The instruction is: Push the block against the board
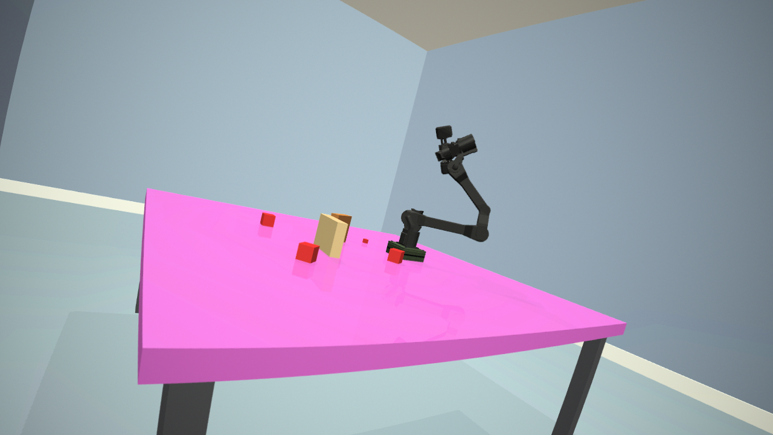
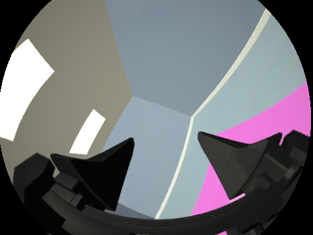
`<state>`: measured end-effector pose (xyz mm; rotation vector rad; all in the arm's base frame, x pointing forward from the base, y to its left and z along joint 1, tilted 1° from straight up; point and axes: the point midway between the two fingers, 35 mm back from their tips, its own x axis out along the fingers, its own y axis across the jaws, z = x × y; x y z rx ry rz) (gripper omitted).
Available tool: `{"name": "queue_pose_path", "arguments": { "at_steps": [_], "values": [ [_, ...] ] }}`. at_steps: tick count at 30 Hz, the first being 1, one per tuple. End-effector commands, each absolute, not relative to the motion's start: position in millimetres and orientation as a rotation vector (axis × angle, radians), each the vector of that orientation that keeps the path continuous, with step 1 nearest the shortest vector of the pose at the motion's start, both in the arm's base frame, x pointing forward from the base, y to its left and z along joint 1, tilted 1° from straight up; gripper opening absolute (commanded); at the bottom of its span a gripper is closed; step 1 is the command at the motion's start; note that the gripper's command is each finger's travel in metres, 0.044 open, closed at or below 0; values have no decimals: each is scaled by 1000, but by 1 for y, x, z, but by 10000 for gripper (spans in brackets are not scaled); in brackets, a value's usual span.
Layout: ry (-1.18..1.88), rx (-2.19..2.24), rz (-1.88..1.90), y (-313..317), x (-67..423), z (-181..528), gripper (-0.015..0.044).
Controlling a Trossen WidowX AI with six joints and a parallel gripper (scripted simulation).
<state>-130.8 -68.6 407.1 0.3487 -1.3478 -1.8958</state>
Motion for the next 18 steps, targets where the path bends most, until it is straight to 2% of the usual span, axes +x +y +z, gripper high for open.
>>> {"name": "queue_pose_path", "arguments": {
  "at_steps": [1,7,15,18],
  "values": [
    [-1348,349,-1896,-69,-131,407,374],
    [-1277,343,-1871,-81,-120,415,216],
    [-1023,315,-1770,-125,-71,437,6],
    [-933,299,-1735,-140,-51,444,0]
  ]
}}
